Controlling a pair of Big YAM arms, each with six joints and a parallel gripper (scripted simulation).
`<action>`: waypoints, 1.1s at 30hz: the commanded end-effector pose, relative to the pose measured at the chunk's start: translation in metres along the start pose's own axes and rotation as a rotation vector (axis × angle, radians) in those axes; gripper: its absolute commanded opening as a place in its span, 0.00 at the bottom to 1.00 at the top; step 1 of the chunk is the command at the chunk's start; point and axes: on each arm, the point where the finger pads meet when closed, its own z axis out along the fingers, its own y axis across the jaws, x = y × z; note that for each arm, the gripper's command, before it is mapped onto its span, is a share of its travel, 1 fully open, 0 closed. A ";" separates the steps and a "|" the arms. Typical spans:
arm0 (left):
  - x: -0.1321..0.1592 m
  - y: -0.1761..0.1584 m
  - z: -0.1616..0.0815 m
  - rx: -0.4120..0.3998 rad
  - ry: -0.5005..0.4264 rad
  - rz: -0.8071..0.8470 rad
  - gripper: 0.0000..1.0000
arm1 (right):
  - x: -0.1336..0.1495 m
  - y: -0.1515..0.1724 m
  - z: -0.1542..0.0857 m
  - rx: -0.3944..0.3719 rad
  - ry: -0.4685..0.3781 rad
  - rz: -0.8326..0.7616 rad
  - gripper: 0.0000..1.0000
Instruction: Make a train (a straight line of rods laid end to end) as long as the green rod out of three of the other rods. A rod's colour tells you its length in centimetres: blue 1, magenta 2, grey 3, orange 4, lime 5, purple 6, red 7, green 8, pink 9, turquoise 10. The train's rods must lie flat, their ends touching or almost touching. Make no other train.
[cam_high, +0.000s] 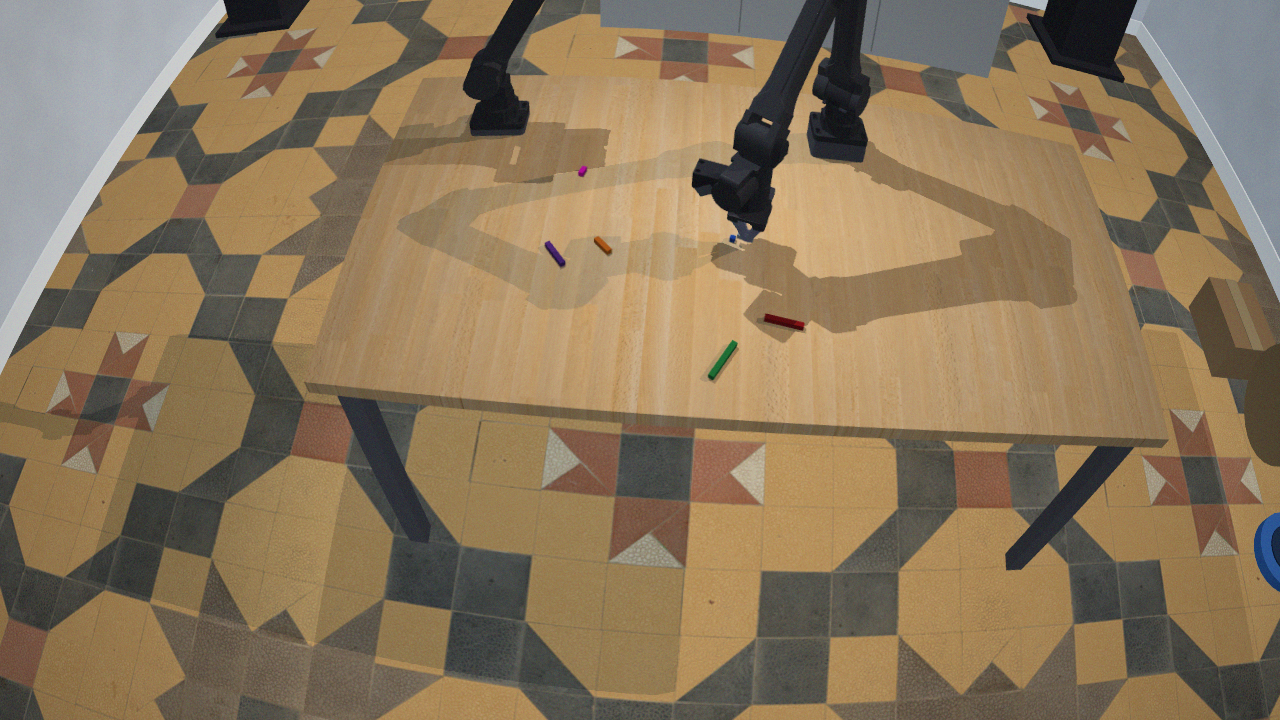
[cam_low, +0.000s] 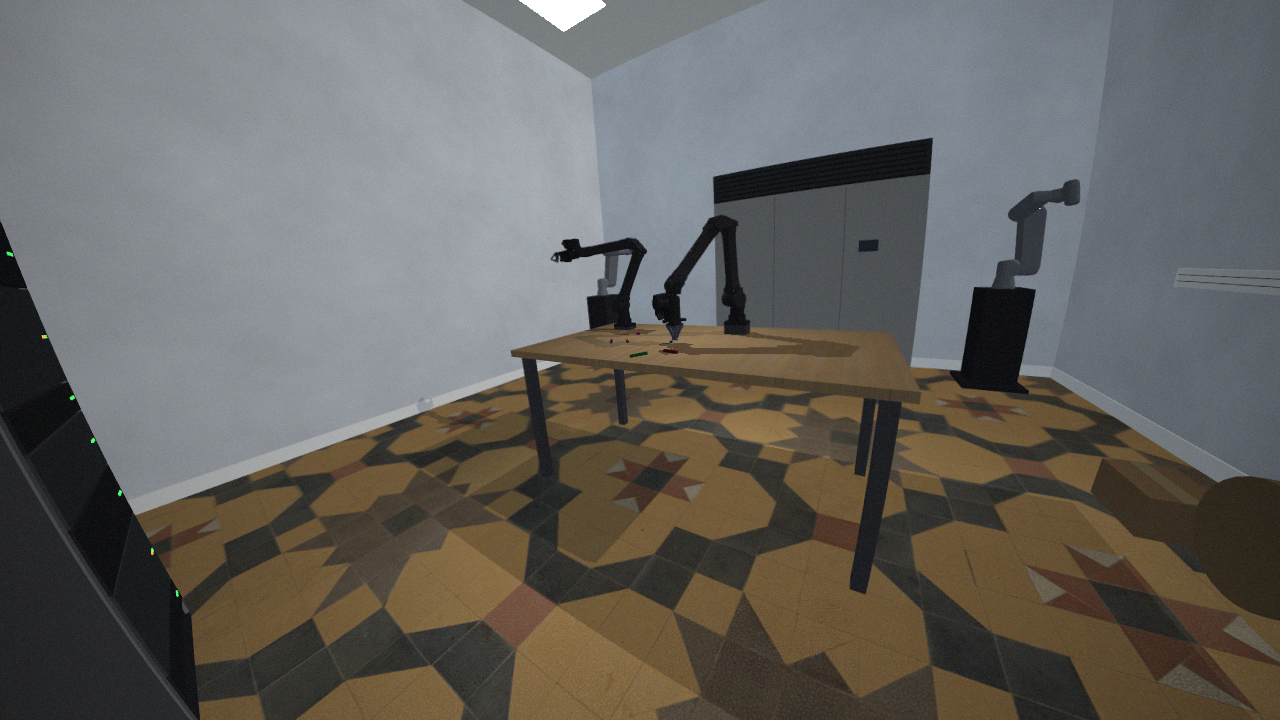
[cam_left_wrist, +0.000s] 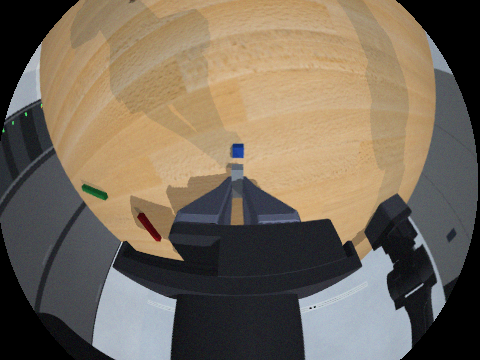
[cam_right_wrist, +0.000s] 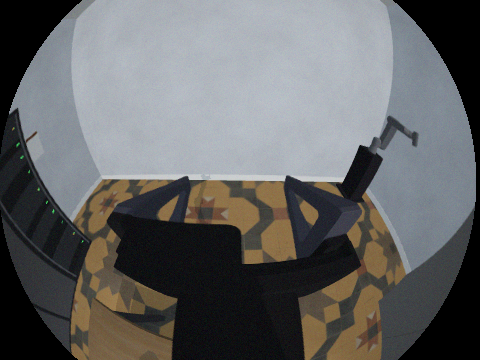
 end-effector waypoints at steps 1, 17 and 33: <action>-0.002 0.016 -0.006 -0.018 -0.008 -0.018 0.04 | -0.039 -0.006 0.005 0.012 -0.070 0.010 1.00; -0.002 0.016 -0.006 -0.018 -0.008 -0.018 0.04 | -0.039 -0.006 0.005 0.012 -0.070 0.010 1.00; 0.001 0.004 0.010 -0.001 -0.002 -0.018 0.04 | -0.039 -0.006 0.005 0.012 -0.070 0.010 1.00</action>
